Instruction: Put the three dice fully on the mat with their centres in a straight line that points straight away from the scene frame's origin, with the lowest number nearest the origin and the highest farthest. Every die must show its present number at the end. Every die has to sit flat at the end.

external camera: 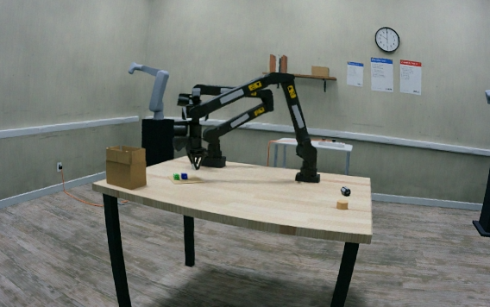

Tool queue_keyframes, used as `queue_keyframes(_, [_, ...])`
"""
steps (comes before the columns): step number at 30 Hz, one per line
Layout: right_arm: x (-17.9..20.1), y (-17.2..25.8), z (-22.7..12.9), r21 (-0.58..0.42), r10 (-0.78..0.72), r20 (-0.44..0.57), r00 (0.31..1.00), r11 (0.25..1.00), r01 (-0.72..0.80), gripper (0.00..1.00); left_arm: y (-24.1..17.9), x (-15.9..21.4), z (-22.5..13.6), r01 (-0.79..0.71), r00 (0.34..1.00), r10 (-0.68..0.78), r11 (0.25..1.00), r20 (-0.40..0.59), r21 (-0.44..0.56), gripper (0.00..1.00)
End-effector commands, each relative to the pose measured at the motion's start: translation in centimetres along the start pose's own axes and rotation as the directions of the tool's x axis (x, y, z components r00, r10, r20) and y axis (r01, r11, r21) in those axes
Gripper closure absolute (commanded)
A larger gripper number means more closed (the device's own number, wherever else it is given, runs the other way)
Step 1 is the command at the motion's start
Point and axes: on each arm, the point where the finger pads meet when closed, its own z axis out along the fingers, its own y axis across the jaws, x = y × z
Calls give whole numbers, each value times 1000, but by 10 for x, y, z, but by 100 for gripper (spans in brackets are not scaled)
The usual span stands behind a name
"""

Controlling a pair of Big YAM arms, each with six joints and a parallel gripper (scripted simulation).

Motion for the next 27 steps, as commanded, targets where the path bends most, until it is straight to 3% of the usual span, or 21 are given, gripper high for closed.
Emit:
queue_keyframes(1, [-11,-5,-4,6,-32,10,999,999,32,0,-10,-18,-22,-1,997,-1,1000,72,25,80])
queue_keyframes(10, [-11,-5,-4,6,-32,10,999,999,32,0,-18,-29,-31,6,998,-7,1000,65,22,80])
queue_keyframes(15, [-11,-5,-4,6,-32,10,999,999,32,0,-21,-24,-5,0,998,-1,1000,59,20,80])
queue_keyframes(27, [-11,-5,-4,6,-32,10,999,999,32,0,-19,-21,17,2,998,-4,1000,64,22,80])
